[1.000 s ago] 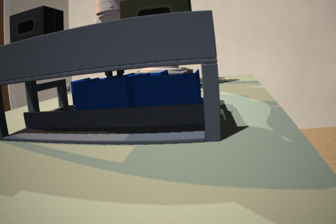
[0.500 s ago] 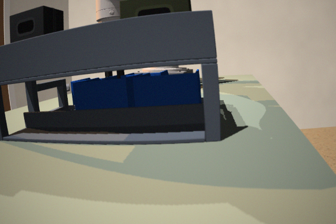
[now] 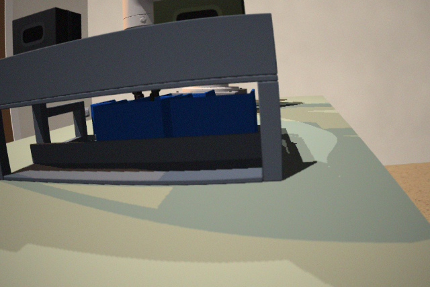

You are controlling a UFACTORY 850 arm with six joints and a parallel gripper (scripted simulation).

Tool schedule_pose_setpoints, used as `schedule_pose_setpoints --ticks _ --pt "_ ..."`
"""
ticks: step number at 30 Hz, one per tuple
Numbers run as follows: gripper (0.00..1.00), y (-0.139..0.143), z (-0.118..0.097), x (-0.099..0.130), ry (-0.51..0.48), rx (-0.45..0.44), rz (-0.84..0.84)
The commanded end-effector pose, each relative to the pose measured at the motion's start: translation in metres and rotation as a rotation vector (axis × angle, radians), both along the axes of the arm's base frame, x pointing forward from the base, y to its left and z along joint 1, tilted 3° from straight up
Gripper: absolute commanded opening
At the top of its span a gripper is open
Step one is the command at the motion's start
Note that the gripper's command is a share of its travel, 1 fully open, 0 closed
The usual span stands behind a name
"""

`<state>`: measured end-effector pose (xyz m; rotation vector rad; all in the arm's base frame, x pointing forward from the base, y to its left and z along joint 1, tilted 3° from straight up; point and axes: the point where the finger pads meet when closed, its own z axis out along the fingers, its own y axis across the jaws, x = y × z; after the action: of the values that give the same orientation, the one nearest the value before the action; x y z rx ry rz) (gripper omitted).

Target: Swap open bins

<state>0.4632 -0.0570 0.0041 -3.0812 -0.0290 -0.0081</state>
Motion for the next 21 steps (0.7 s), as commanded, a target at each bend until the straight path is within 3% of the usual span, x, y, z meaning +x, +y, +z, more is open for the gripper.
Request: schedule_pose_setpoints --ticks 1,13,14,21 --pt "0.26 -0.0001 -0.0001 0.0009 -0.002 0.0 0.0" --pt "0.26 -0.0001 -0.0001 0.0009 -0.002 0.0 0.0" --pt "0.0 -0.0001 -0.0001 0.0009 -0.002 0.0 0.0" --pt "0.0 -0.0001 -0.0001 0.0009 -0.002 0.0 0.0"
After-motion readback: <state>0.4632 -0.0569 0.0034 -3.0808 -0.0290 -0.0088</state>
